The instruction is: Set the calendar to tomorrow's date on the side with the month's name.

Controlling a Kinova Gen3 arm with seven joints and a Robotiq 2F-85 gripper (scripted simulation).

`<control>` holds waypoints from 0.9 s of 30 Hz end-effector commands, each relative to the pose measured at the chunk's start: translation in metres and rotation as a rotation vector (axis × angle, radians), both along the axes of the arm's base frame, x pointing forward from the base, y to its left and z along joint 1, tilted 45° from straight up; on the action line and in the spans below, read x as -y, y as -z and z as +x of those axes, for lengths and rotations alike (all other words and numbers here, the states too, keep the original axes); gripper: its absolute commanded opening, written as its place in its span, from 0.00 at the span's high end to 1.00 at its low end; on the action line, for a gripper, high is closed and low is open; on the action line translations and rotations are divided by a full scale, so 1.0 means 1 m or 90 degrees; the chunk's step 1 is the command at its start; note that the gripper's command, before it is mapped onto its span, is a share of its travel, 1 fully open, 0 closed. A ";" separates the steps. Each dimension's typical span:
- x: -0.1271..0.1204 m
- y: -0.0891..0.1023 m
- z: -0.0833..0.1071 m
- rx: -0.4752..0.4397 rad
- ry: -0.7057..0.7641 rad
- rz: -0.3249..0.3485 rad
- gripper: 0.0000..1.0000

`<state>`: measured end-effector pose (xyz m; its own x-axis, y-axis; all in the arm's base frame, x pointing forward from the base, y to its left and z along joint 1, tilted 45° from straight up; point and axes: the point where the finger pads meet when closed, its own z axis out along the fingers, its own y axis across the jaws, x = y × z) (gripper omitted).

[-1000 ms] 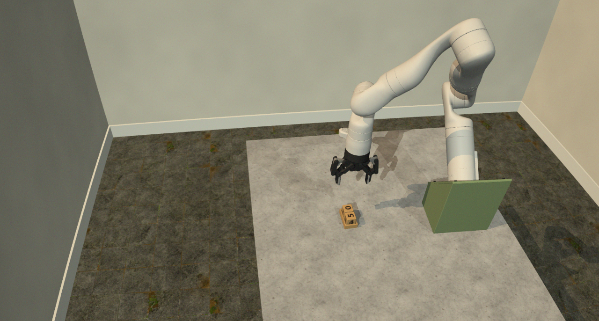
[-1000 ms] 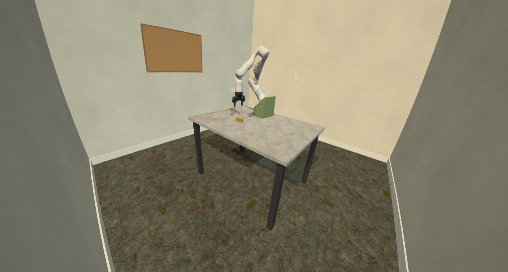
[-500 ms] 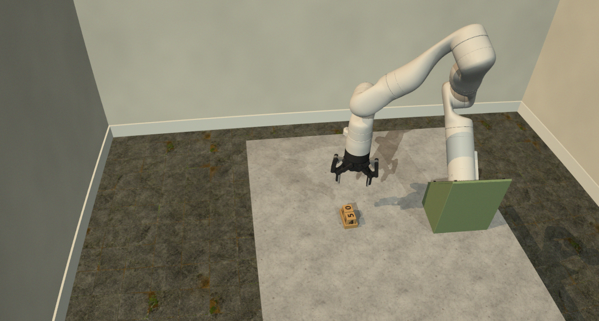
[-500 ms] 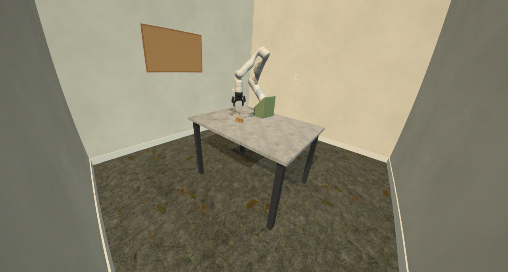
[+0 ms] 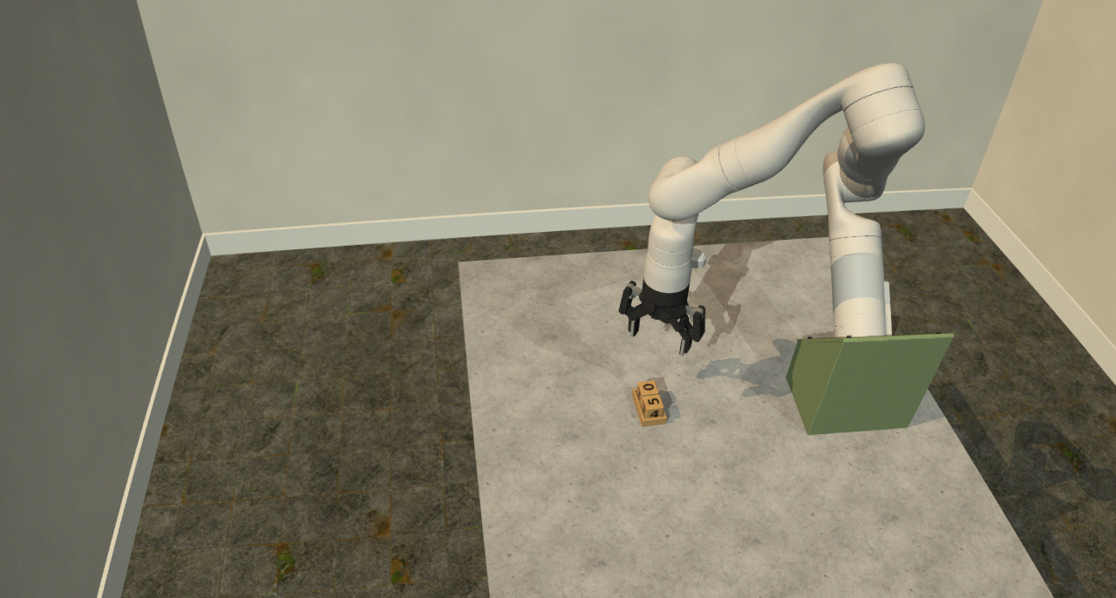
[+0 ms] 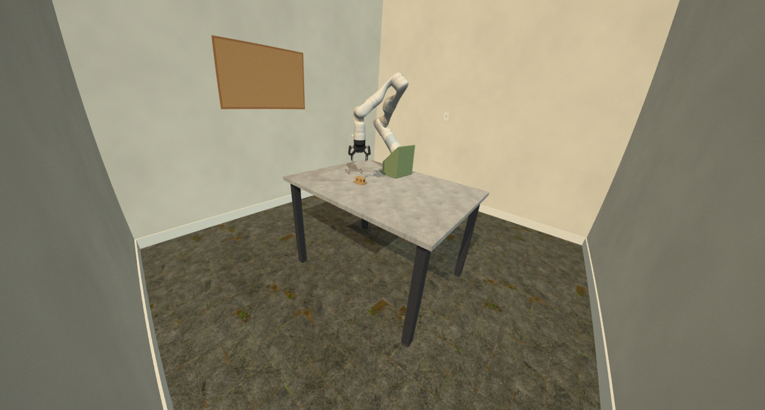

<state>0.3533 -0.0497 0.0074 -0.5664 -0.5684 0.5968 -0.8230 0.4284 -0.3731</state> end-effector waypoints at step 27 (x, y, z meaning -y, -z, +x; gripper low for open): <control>0.015 0.009 -0.004 0.445 0.456 -0.039 0.00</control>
